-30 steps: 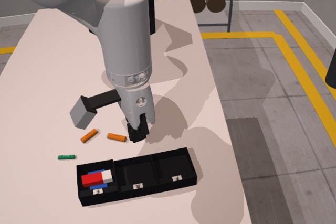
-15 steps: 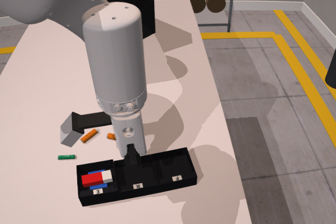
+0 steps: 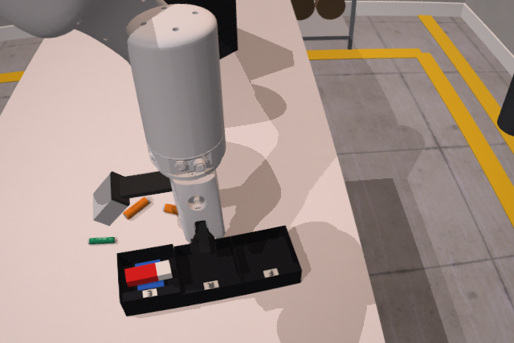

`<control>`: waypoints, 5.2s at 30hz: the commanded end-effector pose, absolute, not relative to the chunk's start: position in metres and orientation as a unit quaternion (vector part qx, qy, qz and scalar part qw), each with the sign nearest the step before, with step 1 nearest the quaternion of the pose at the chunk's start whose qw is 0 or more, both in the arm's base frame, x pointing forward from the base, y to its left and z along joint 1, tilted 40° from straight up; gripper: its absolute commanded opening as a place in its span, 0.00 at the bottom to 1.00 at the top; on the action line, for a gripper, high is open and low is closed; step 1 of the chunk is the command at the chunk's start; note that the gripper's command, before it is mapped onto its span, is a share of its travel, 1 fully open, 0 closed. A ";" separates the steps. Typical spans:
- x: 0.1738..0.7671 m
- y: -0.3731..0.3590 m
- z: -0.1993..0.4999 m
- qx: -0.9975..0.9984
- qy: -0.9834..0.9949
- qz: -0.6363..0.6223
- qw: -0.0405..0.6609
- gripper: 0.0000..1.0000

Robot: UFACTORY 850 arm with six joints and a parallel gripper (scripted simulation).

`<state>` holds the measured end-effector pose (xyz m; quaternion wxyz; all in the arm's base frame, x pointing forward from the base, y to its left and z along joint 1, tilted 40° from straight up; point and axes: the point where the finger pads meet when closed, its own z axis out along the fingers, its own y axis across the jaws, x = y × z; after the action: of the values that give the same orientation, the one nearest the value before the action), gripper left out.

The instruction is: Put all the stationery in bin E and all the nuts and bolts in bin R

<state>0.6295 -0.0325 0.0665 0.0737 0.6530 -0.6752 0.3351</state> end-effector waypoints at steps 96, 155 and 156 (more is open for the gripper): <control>0.623 -0.023 0.078 0.653 -0.675 0.335 0.073 1.00; 0.582 0.043 0.170 0.653 -0.675 0.335 0.073 1.00; 0.582 0.043 0.170 0.653 -0.675 0.335 0.073 1.00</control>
<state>0.5815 0.0425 0.1697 0.0737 0.6530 -0.6752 0.3351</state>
